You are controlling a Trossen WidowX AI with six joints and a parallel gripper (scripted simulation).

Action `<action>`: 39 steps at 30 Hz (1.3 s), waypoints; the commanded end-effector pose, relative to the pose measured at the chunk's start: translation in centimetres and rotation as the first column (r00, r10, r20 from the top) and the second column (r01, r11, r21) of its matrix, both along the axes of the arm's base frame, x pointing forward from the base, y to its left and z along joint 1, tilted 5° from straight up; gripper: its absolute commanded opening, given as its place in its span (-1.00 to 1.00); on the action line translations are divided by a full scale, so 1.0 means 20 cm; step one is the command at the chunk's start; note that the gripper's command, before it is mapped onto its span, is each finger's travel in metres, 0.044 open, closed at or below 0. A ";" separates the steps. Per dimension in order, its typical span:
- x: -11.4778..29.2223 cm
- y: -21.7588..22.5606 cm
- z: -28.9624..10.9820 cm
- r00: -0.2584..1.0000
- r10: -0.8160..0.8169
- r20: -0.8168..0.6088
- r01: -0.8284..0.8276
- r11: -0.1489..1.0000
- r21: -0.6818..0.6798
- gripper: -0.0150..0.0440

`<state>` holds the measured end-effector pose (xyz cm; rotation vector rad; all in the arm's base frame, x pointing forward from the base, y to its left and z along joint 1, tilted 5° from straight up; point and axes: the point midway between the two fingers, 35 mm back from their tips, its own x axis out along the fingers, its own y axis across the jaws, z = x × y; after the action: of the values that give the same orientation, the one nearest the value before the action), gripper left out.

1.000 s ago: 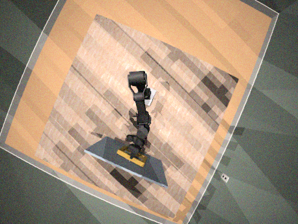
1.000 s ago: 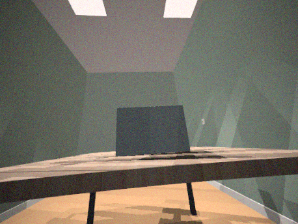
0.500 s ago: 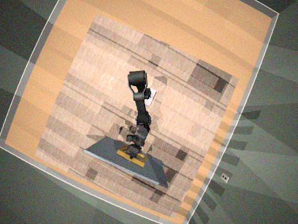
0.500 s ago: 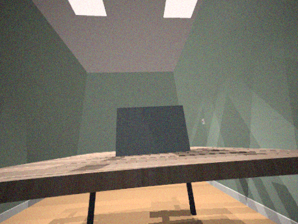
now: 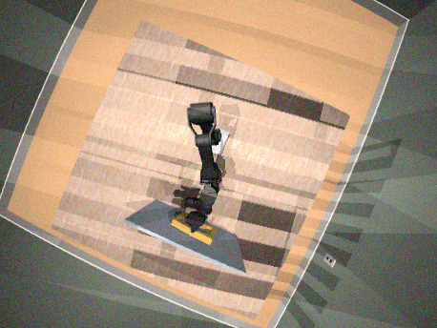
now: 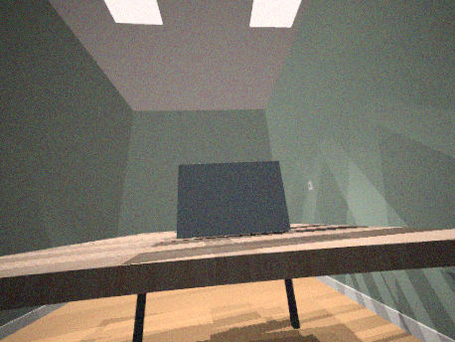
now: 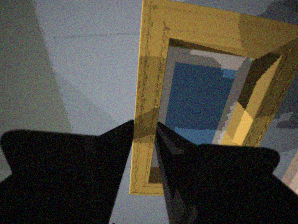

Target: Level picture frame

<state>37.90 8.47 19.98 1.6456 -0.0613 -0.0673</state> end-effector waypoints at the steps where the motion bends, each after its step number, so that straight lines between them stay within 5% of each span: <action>1: 0.00 0.00 0.03 1.000 0.001 0.011 -0.001 1.000 0.001 -0.49; 39: 0.00 0.00 0.06 1.000 0.001 0.011 -0.001 1.000 0.001 -0.49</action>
<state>37.87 8.32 20.60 1.6427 -0.0584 -0.0740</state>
